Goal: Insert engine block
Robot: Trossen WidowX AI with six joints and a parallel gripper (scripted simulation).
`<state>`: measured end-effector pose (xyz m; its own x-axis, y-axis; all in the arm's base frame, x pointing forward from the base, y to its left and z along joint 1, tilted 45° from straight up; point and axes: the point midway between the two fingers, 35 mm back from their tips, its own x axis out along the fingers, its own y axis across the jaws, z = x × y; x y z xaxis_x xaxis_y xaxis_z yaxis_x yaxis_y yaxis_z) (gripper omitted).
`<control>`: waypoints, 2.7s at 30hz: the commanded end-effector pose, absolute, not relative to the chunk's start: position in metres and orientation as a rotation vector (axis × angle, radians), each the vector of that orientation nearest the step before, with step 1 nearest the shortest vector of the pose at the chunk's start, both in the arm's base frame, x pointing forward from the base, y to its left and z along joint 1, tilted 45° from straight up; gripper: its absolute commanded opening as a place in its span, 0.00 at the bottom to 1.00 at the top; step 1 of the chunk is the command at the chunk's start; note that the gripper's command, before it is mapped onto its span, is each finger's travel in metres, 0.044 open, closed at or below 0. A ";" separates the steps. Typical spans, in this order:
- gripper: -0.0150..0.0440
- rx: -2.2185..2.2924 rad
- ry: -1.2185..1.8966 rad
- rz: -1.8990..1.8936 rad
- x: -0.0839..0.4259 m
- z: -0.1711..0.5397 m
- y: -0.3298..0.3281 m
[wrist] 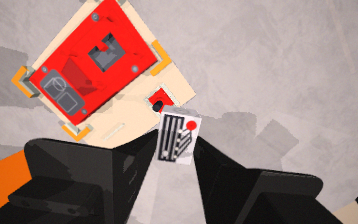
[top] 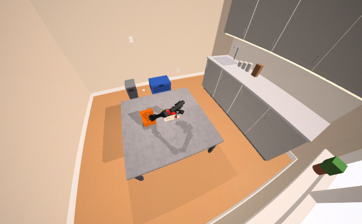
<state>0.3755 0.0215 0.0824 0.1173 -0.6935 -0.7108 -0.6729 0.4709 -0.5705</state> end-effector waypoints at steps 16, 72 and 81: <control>0.25 -0.989 1.516 -0.241 0.372 0.027 0.050; 0.52 -0.603 1.364 -0.586 0.349 -0.059 0.085; 0.52 -0.618 1.371 -0.574 0.349 -0.060 0.085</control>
<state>0.3491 0.0845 -0.0592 0.1144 -0.6977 -0.7072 0.0239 0.7136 -0.7001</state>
